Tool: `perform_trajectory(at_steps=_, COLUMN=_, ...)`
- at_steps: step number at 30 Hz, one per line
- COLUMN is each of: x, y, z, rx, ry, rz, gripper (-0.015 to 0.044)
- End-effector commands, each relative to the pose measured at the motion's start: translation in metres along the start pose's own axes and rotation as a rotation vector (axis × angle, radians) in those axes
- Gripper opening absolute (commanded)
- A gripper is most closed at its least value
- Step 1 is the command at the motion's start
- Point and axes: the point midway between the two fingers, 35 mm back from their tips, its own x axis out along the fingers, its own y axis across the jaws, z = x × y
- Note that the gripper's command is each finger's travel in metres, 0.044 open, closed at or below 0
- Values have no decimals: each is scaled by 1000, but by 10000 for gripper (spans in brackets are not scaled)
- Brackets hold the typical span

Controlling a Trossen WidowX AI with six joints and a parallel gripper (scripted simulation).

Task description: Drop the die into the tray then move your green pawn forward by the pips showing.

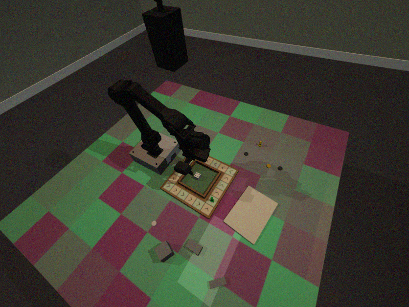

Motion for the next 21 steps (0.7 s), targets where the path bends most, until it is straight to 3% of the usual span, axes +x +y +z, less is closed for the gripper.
perform_trajectory(at_steps=1, x=12, y=1, z=1, rx=-4, ry=186, rz=5, gripper=440)
perform_trajectory(at_steps=6, x=9, y=0, z=1, rx=-1, ry=125, rz=-1, gripper=440)
perform_trajectory(at_steps=15, x=37, y=-36, z=71, rx=-396, ry=181, rz=32, gripper=204)
perform_trajectory(at_steps=21, x=66, y=-67, z=103, rx=-631, ry=211, rz=68, gripper=200)
